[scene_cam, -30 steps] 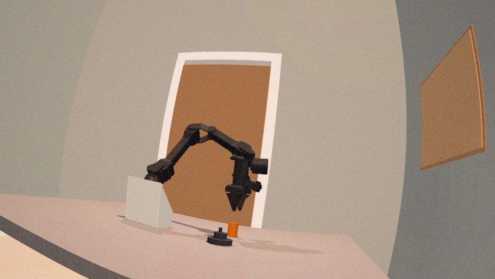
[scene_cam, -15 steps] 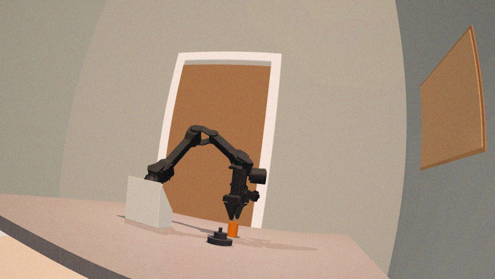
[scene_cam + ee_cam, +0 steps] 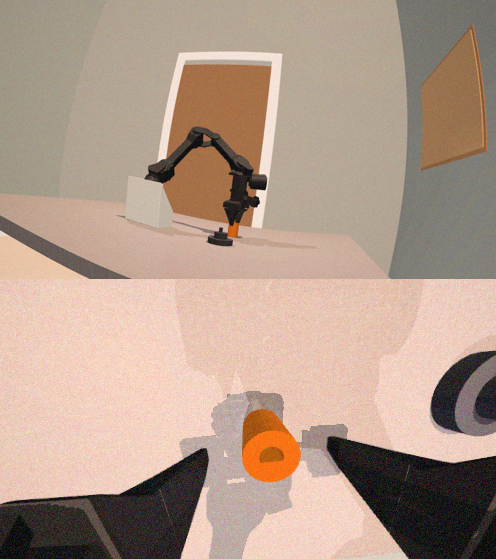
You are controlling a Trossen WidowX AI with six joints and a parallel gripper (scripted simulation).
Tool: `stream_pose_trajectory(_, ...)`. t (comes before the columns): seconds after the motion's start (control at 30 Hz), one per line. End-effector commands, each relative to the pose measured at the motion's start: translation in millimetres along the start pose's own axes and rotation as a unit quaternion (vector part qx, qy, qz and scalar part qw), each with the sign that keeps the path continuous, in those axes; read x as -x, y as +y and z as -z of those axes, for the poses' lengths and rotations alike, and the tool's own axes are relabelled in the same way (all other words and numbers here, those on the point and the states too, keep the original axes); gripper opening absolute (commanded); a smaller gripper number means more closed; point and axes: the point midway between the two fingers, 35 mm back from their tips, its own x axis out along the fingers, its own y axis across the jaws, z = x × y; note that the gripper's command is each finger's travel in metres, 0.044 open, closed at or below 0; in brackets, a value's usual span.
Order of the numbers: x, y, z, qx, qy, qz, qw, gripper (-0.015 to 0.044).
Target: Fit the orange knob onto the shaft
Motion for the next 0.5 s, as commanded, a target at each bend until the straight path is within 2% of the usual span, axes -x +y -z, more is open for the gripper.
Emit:
stream_pose_trajectory(0.0, -9, -1, 2, -0.004, 0.004, 0.002, 1.000, 0.0440)
stream_pose_trajectory(0.47, -31, -1, 2, -0.004, 0.004, 0.001, 1.000, 0.0440)
